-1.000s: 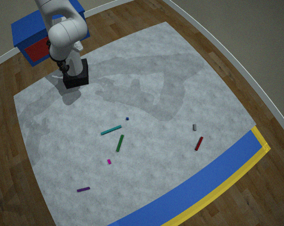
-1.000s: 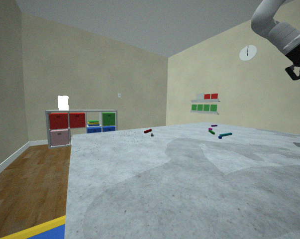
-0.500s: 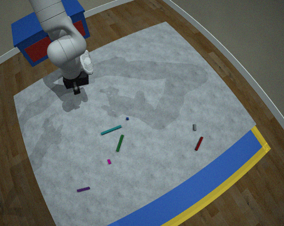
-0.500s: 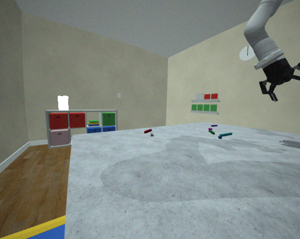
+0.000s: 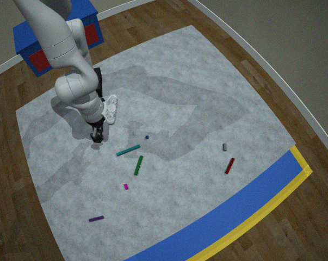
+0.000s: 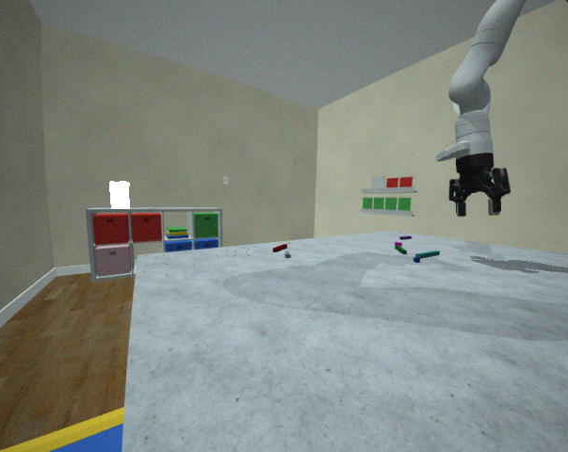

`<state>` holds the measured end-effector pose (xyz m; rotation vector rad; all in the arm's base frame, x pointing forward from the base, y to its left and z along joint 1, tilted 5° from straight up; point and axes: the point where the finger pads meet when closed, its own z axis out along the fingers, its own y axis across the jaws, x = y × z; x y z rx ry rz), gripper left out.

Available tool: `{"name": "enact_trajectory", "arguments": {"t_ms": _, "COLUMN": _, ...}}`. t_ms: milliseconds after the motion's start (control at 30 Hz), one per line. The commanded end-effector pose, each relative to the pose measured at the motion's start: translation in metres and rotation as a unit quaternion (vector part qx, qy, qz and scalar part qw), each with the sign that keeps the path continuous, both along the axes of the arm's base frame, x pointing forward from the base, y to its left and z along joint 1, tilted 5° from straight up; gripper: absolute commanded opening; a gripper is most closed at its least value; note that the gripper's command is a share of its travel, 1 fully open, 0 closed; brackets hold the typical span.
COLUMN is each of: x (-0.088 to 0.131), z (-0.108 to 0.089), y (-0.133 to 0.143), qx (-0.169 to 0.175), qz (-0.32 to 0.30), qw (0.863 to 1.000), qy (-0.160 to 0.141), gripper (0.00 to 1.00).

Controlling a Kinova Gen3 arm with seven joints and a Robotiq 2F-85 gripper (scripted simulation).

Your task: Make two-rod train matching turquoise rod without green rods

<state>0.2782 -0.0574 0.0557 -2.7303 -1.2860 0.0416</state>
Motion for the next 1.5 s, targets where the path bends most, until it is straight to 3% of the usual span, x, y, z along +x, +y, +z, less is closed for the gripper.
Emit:
{"name": "enact_trajectory", "arguments": {"t_ms": 0, "x": 0.011, "z": -0.018, "y": -0.003, "qx": 0.001, "qz": -0.029, "qw": 1.0, "qy": -0.004, "gripper": 1.0}}
{"name": "enact_trajectory", "arguments": {"t_ms": 167, "x": 0.035, "z": -0.032, "y": -0.012, "qx": -0.006, "qz": -0.081, "qw": 0.996, "qy": -0.032, "gripper": 1.0}}
{"name": "enact_trajectory", "arguments": {"t_ms": 433, "x": 0.048, "z": -0.04, "y": -0.018, "qx": -0.009, "qz": -0.109, "qw": 0.993, "qy": -0.047, "gripper": 1.0}}
{"name": "enact_trajectory", "arguments": {"t_ms": 1467, "x": 0.05, "z": -0.041, "y": -0.019, "qx": -0.01, "qz": -0.113, "qw": 0.992, "qy": -0.049, "gripper": 1.0}}
